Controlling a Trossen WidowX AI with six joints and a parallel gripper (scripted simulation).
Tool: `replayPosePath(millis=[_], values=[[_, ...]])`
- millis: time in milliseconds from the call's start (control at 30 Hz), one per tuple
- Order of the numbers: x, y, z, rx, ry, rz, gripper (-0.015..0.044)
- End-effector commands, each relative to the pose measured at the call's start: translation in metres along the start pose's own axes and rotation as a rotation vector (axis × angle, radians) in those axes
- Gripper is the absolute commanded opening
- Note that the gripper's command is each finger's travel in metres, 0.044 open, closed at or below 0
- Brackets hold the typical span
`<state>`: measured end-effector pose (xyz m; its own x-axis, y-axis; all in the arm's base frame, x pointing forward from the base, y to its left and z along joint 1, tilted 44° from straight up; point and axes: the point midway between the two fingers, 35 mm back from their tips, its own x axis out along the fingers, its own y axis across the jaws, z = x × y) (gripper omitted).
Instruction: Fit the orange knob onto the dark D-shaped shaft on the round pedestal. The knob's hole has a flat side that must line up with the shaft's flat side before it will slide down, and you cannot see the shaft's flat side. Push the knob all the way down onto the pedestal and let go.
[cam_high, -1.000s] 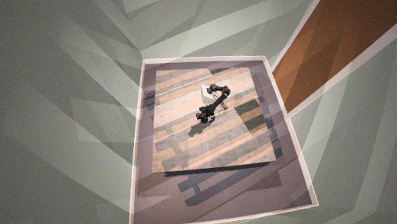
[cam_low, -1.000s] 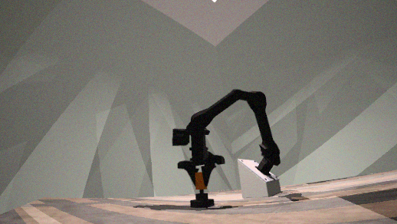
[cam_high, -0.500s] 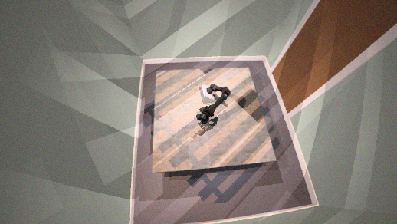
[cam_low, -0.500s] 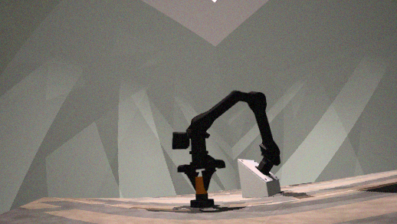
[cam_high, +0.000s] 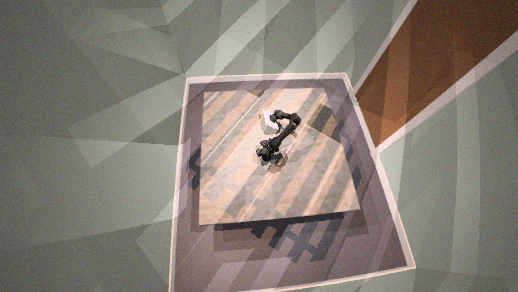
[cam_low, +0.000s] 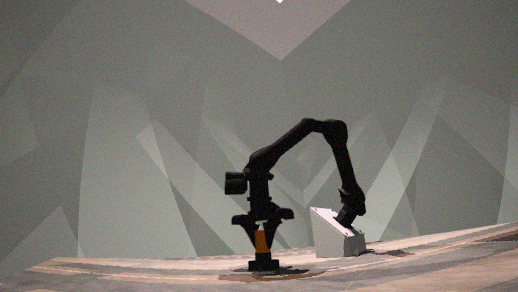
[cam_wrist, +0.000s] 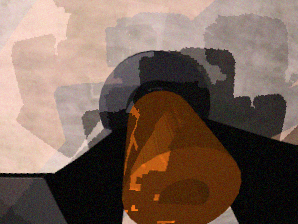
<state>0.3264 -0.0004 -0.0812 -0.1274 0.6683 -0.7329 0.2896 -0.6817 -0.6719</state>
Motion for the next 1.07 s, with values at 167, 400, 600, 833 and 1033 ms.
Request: replayPosePath(millis=[167,400,600,833,1033], values=[[-0.001,0.000,0.000,0.000,0.002,0.000,0.0394],[-0.001,0.000,0.000,0.000,0.002,0.000,0.0440],[-0.040,0.003,-0.003,0.002,0.001,0.004,0.0440],[-0.097,0.003,0.001,0.002,0.000,0.004,0.0440],[-0.097,0.003,0.001,0.002,0.000,0.004,0.0440]])
